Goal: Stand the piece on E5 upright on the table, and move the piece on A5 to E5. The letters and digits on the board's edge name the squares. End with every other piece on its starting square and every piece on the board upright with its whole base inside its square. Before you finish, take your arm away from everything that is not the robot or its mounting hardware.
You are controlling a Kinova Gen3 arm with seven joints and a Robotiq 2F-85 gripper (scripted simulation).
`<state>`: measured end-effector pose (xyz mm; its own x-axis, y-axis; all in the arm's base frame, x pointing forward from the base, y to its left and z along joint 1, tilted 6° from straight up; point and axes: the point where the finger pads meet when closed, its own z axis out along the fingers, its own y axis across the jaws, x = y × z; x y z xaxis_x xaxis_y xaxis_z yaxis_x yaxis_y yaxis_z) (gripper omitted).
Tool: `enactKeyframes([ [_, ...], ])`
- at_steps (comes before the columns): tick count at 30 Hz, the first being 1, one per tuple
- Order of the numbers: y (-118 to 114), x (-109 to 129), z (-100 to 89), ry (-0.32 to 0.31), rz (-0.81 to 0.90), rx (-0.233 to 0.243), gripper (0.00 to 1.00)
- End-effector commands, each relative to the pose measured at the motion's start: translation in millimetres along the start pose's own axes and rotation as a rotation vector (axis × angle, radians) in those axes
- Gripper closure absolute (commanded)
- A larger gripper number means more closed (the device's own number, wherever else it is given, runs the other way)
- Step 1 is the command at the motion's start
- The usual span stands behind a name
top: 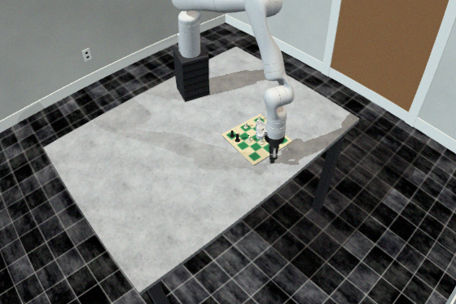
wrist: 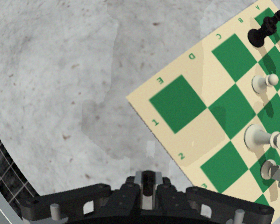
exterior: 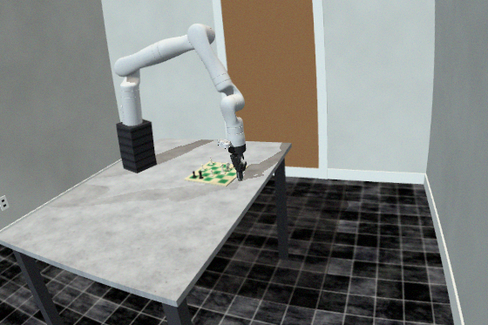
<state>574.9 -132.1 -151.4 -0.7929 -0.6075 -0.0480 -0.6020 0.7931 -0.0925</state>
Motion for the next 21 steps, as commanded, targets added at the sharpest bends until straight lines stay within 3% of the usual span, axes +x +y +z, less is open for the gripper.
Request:
enactKeyframes([
  [1,-0.8,-0.7,-0.9,-0.001,0.000,0.002,1.00],
  [21,-0.8,-0.7,1.9,-0.001,0.000,0.002,1.00],
])
